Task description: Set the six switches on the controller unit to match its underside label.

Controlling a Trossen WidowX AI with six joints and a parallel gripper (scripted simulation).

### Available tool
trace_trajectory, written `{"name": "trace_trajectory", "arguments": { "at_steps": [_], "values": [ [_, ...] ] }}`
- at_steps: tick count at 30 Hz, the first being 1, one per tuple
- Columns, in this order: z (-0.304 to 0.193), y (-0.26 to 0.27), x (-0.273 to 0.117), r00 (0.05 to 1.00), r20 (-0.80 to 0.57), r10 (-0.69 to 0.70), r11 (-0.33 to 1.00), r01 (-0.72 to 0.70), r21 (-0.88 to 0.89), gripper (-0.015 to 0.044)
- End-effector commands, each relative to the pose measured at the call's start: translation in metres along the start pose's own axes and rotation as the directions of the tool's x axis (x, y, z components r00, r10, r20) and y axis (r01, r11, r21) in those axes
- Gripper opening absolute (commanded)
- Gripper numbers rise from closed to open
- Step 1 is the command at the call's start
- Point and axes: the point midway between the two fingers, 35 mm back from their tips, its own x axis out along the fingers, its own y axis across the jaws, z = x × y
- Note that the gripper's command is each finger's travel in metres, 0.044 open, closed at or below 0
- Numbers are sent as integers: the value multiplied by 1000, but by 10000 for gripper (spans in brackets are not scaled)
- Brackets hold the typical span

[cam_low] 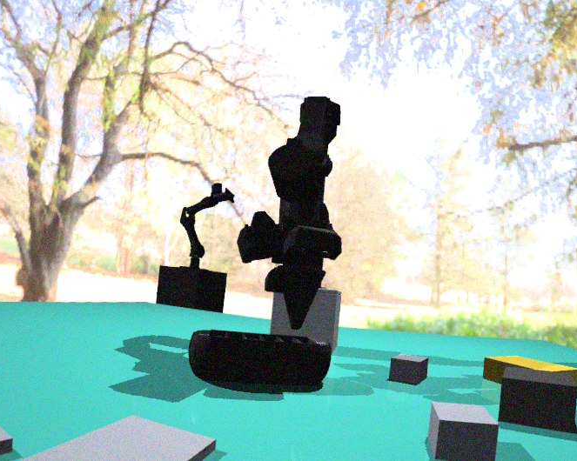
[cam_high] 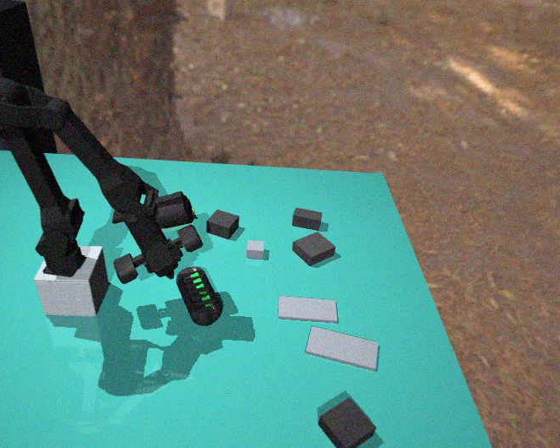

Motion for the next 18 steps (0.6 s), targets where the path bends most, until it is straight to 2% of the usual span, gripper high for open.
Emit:
{"name": "trace_trajectory", "arguments": {
  "at_steps": [1, 18],
  "values": [
    [-1, -4, 7, 1000, -9, -12, 1000, 12, -2, 0],
    [-2, -13, 33, 1000, -9, -13, 1000, 13, 0, 0]
  ]
}}
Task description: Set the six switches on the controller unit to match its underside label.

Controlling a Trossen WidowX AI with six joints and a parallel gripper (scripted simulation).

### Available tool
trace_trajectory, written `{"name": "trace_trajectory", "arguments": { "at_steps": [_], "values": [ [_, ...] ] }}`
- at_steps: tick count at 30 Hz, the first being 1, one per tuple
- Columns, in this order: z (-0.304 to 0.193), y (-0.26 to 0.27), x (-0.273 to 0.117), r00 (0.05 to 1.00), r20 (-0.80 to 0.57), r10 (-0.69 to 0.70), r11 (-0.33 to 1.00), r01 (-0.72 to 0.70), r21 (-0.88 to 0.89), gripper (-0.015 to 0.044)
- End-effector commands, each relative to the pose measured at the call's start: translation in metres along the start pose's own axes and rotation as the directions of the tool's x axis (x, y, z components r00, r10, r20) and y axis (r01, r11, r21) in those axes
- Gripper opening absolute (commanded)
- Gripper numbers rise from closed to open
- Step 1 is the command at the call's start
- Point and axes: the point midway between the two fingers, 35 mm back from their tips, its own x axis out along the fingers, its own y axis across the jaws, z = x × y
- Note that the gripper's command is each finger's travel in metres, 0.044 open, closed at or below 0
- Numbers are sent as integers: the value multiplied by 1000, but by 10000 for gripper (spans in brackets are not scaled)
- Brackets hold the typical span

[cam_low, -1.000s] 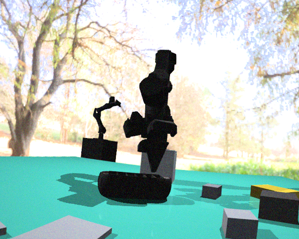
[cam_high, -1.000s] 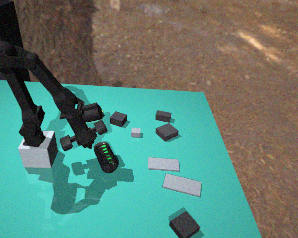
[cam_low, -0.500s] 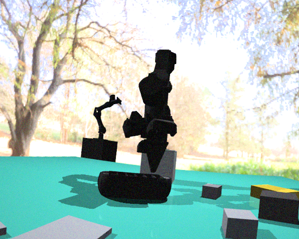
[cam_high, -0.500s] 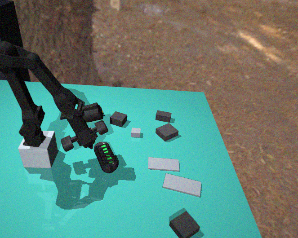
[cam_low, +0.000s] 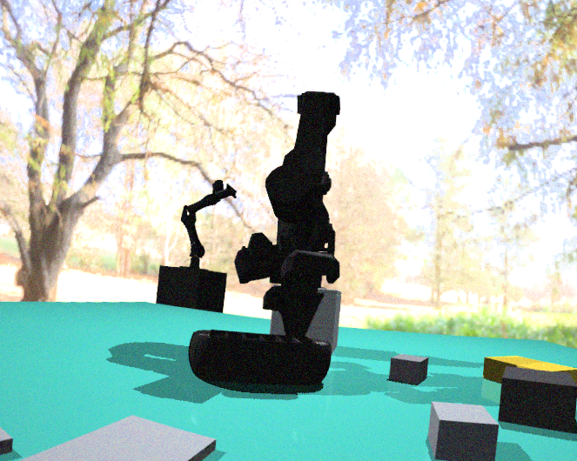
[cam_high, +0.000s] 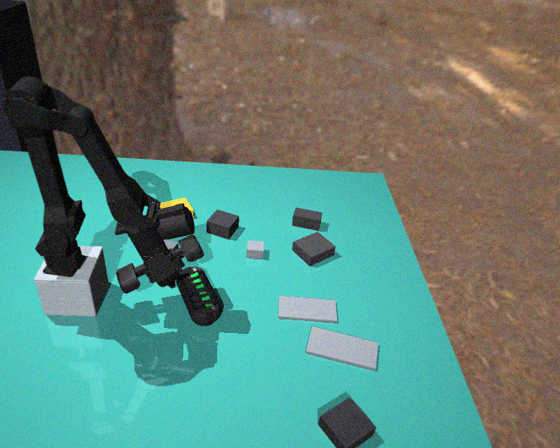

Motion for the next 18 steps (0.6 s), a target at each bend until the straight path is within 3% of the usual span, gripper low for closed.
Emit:
{"name": "trace_trajectory", "arguments": {
  "at_steps": [1, 18],
  "values": [
    [-2, -6, 7, 1000, -8, -13, 1000, 13, 0, 0],
    [-3, -10, 19, 1000, -8, -13, 1000, 13, 1, 0]
  ]
}}
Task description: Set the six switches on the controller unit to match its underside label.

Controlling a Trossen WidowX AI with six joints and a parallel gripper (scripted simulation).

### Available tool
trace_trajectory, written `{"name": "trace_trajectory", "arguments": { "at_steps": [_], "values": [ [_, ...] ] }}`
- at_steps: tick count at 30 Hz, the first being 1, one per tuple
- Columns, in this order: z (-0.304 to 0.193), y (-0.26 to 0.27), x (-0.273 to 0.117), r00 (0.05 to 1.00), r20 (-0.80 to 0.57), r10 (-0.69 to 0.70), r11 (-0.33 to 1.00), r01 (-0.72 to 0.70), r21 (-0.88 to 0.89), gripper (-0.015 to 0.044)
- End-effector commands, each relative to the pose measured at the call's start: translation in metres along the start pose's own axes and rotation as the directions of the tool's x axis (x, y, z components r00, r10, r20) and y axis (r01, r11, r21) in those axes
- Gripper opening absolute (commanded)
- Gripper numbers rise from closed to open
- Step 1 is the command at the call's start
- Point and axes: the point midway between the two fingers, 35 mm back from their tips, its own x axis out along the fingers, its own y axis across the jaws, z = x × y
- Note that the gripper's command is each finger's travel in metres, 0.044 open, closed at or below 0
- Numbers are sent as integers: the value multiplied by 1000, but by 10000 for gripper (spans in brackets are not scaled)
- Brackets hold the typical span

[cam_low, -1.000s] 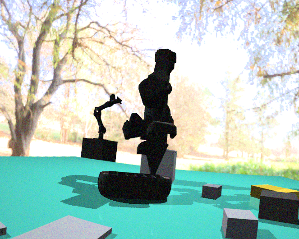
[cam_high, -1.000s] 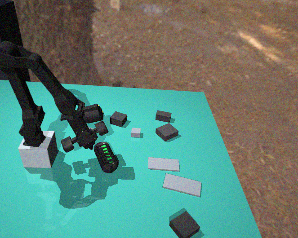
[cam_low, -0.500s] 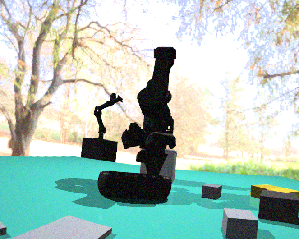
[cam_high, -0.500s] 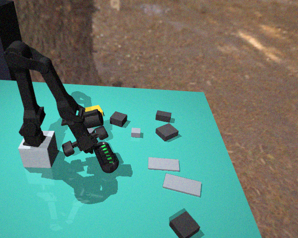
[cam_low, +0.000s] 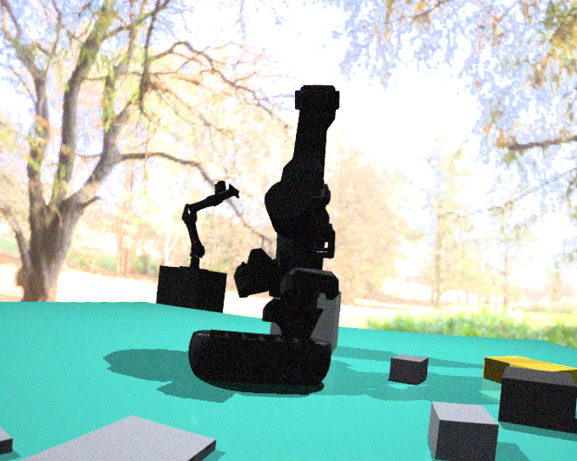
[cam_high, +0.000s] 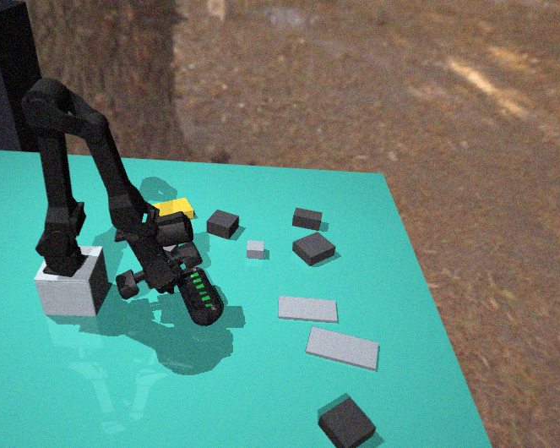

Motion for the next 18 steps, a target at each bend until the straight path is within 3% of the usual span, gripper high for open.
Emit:
{"name": "trace_trajectory", "arguments": {
  "at_steps": [1, 18],
  "values": [
    [-1, 0, 2, 1000, -6, -6, 1000, 6, 2, 0],
    [-1, 6, 4, 1000, -6, -6, 1000, 6, 2, 0]
  ]
}}
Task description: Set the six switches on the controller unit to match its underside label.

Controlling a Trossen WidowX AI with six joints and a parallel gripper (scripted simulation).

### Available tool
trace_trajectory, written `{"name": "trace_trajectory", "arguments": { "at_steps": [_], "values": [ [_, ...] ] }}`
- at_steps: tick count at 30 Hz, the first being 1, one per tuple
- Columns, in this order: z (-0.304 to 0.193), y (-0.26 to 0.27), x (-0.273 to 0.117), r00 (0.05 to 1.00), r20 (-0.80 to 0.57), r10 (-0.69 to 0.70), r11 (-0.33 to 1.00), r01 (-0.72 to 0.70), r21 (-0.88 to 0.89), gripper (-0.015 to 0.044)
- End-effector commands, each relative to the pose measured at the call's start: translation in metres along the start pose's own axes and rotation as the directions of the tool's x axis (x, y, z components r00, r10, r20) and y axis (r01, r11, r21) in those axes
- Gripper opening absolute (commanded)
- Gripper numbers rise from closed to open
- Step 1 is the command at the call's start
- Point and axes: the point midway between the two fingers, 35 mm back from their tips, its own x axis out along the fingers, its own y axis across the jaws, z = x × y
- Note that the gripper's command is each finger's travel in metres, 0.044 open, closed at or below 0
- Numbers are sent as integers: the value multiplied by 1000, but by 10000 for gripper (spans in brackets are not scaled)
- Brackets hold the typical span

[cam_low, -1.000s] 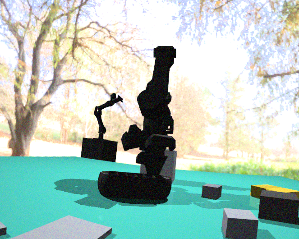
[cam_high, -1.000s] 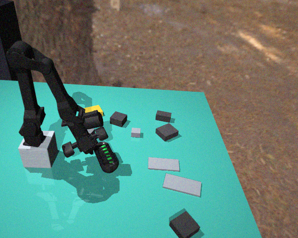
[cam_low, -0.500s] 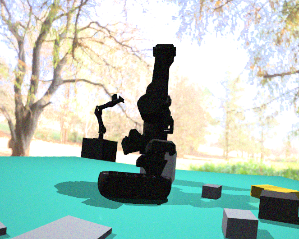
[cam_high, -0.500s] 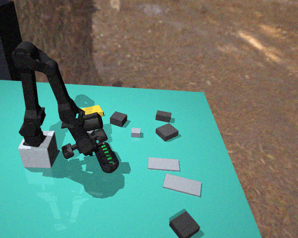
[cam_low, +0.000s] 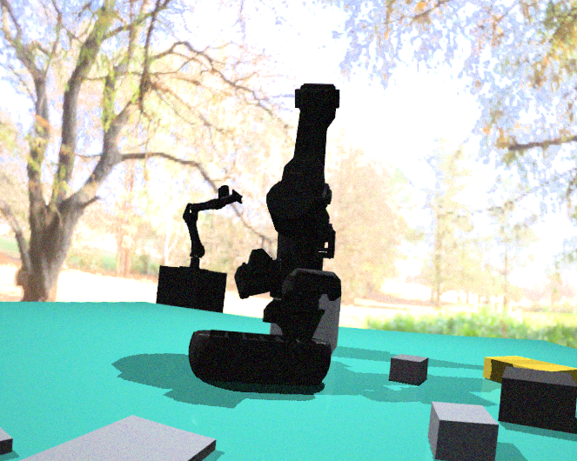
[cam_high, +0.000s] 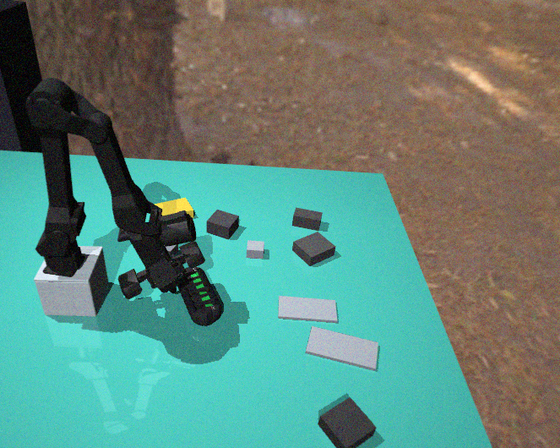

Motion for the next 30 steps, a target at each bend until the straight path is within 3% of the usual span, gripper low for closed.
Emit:
{"name": "trace_trajectory", "arguments": {
  "at_steps": [1, 30],
  "values": [
    [0, 1, 1, 1000, -1, -5, 1000, 5, 5, 0],
    [-1, 15, 6, 1000, -2, -4, 1000, 4, 5, 0]
  ]
}}
